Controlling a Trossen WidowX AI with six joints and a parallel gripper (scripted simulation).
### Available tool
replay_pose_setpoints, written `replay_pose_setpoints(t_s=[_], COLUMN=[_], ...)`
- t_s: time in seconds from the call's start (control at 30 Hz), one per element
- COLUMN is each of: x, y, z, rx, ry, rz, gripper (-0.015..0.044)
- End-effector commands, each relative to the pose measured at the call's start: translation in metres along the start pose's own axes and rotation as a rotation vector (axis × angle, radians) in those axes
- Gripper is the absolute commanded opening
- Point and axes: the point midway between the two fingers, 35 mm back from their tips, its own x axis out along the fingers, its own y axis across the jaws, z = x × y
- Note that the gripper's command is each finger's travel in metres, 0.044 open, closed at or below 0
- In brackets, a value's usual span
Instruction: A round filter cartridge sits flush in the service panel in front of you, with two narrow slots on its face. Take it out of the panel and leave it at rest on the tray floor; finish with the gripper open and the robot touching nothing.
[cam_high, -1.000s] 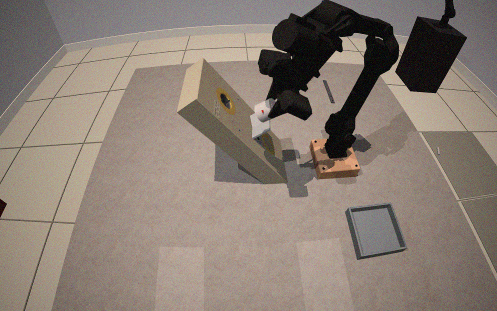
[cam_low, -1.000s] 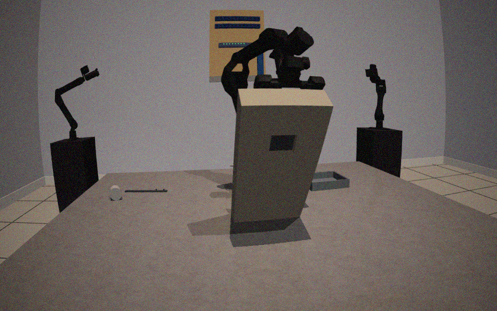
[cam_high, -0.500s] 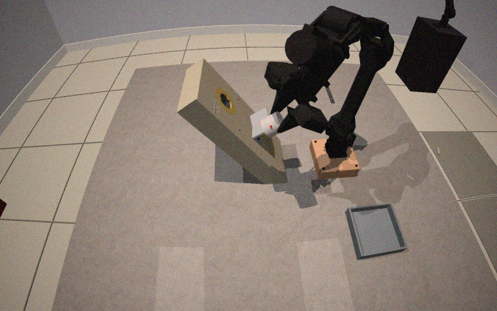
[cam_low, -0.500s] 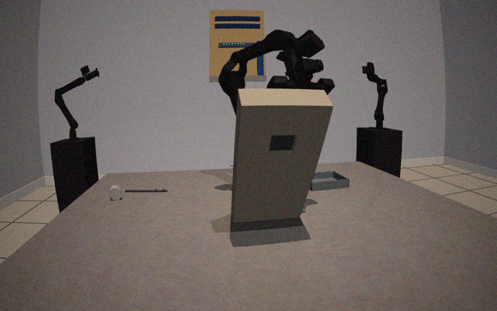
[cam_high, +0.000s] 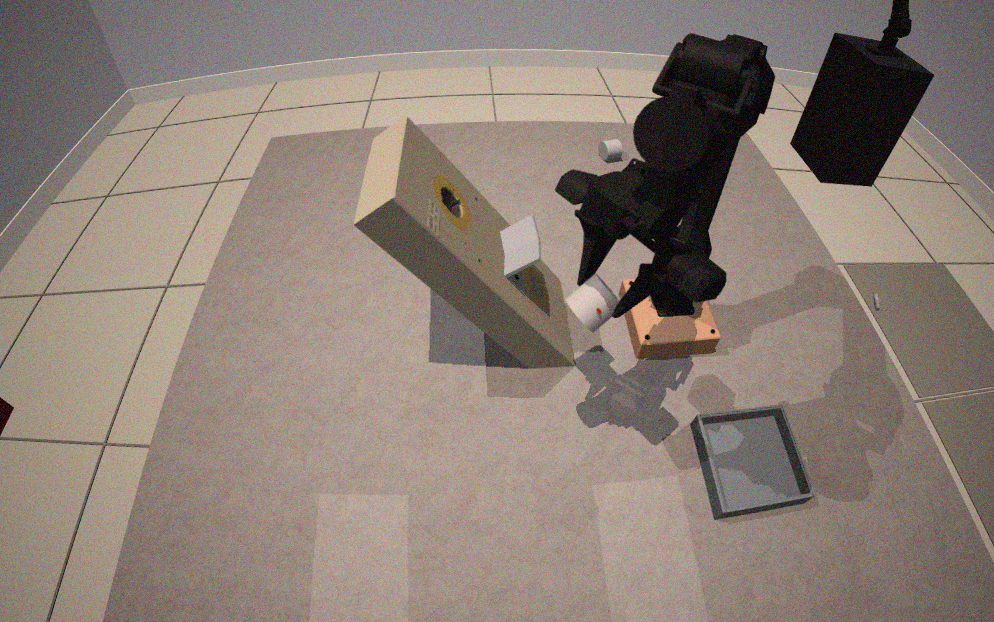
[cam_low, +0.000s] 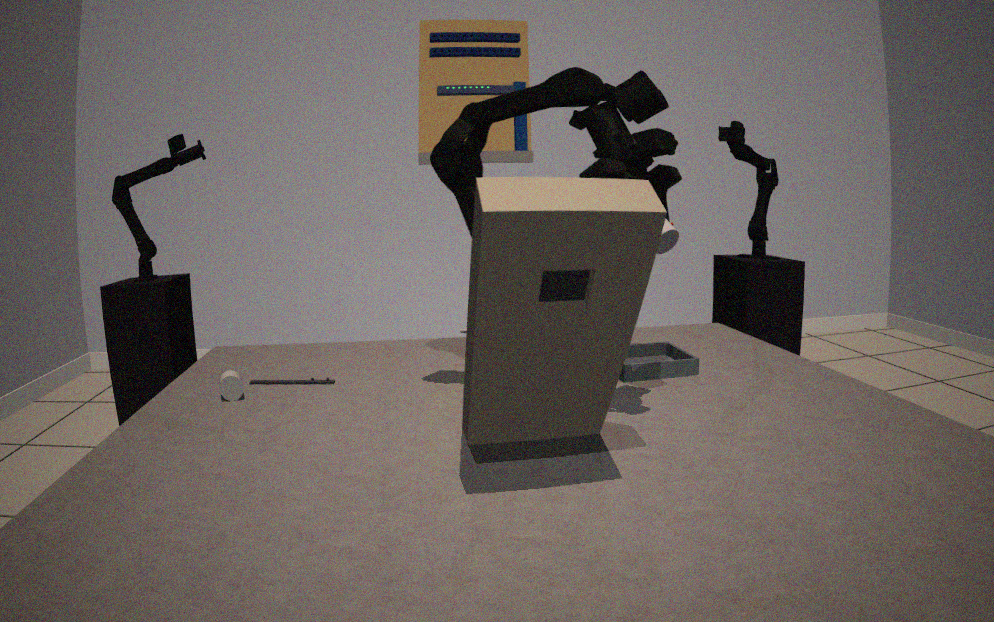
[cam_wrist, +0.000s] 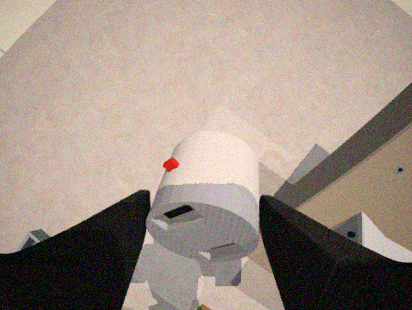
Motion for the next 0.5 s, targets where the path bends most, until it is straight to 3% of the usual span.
replay_pose_setpoints(t_s=[0.0,0.47], x=[0.002,-0.005], y=[0.024,0.090], z=[-0.005,-0.027], rx=[-0.115,-0.434], ry=[0.003,-0.010], rz=[0.066,0.254], gripper=[0.0000,0.0000])
